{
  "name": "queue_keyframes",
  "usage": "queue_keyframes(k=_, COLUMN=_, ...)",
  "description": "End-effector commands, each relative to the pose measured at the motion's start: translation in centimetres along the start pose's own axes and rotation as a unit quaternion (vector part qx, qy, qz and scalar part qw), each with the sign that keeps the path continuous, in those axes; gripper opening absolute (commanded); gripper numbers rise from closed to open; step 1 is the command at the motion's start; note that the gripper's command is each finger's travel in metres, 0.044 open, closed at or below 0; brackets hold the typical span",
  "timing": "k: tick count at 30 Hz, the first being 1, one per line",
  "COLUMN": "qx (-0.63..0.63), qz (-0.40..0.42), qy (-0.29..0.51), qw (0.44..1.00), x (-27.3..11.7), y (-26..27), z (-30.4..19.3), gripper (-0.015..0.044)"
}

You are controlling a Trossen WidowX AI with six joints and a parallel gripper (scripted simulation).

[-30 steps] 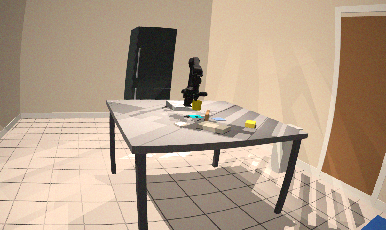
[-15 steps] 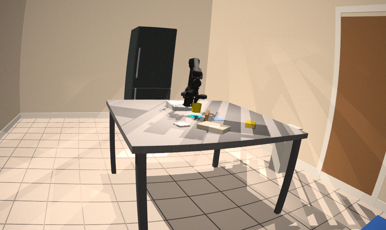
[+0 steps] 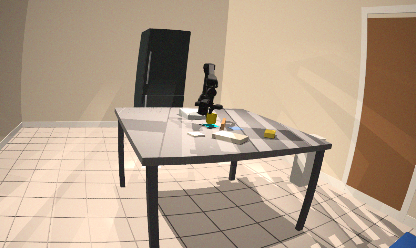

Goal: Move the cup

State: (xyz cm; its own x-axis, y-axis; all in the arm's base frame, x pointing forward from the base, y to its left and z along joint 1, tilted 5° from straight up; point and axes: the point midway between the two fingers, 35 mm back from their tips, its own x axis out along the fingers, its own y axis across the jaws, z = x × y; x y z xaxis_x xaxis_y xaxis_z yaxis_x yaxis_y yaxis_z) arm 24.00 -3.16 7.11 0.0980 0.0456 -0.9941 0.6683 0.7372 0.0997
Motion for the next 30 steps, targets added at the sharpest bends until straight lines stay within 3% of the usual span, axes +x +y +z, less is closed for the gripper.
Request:
queue_keyframes(k=1, qx=0.002, qz=0.0, qy=0.005, qw=1.0, x=0.69, y=-0.13, z=-0.29, gripper=0.0)
queue_keyframes(k=17, qx=0.0, qz=-0.001, qy=0.001, qw=1.0, x=0.45, y=-0.07, z=-0.08, gripper=0.0)
queue_keyframes(k=23, qx=0.0, qz=-0.001, qy=0.001, qw=1.0, x=0.45, y=-0.07, z=-0.08, gripper=0.0147)
queue_keyframes(k=30, qx=0.0, qz=-0.001, qy=0.001, qw=1.0, x=0.33, y=-0.06, z=-0.07, gripper=0.0147)
